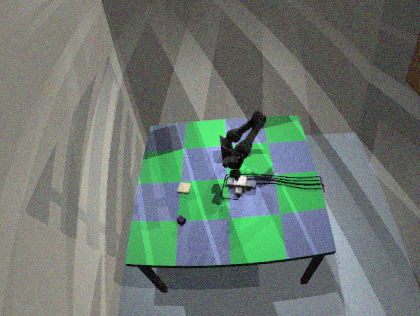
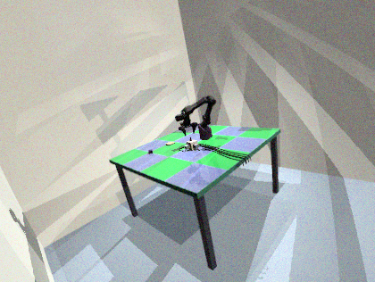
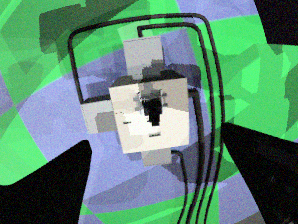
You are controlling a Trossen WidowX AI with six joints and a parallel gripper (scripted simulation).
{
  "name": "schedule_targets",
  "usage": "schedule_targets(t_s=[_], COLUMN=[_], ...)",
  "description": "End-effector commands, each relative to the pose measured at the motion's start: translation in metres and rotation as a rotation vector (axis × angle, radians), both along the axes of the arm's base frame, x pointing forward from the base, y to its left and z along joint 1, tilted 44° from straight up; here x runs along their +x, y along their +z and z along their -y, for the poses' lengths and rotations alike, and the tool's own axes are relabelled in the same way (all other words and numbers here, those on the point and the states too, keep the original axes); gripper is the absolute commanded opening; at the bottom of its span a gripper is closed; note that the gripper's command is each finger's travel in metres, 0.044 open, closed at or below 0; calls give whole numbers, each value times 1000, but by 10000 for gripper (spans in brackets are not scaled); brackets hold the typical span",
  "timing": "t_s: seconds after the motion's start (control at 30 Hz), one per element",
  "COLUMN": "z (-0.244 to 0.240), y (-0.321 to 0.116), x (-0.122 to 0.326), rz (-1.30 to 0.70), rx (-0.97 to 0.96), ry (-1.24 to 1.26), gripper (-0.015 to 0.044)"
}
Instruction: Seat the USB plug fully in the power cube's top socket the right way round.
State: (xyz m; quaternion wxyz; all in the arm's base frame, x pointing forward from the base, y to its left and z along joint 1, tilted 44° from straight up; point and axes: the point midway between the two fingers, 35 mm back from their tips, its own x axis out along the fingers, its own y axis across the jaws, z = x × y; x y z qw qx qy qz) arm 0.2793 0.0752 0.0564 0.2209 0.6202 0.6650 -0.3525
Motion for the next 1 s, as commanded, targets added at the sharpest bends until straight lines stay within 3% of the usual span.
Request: schedule_targets(t_s=[0.0,0.97], z=[-1,-19], y=[0,-19], x=[-1,-4], rz=[-15,-15], rx=[8,9], ry=[-9,-9], gripper=[440,440])
